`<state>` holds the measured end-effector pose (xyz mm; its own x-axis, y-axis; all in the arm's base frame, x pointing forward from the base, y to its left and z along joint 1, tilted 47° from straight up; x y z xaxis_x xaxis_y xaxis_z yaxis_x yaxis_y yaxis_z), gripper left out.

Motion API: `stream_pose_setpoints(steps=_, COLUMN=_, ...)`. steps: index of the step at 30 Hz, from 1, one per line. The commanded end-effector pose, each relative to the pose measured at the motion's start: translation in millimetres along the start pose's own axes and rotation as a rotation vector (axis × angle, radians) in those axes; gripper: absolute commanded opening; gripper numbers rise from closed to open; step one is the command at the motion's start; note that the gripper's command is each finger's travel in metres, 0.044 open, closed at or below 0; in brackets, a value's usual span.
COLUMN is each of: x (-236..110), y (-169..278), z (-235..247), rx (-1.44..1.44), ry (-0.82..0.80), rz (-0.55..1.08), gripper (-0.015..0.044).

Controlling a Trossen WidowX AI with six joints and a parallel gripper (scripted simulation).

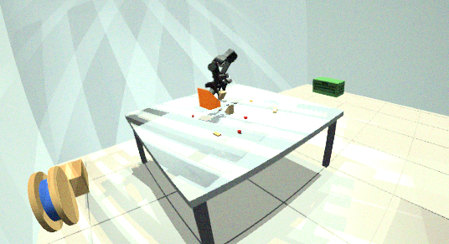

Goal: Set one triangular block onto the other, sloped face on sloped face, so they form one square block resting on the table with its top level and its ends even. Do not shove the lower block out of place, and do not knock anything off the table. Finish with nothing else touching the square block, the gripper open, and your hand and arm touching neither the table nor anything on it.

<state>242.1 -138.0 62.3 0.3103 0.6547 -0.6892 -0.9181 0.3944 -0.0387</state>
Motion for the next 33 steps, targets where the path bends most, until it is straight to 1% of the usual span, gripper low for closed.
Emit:
stream_pose_setpoints(steps=1, x=-11, y=16, z=8, rx=-0.001, ry=0.003, rz=0.006, gripper=0.0000)
stream_pose_setpoints(steps=13, x=-36, y=61, z=32, rx=0.003, ry=0.000, rz=0.011, gripper=0.0000)
stream_pose_setpoints(steps=24, x=-48, y=101, z=52, rx=0.004, ry=-0.008, rz=0.014, gripper=0.0000)
stream_pose_setpoints(steps=28, x=-45, y=101, z=53, rx=0.004, ry=-0.006, rz=0.014, gripper=0.0000)
stream_pose_setpoints(steps=33, x=-23, y=99, z=52, rx=0.005, ry=0.002, rz=0.012, gripper=0.0000)
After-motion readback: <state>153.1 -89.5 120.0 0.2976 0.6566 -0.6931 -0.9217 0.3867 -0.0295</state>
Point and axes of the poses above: the point midway between the two fingers, 35 mm back from their tips, its own x axis out along the fingers, its own z axis across the jaws, y = z × x, the point moved 7 cm from there along -x, back along the fingers, and after that the axes turned 11 degrees about x, right-handed, at the moved point
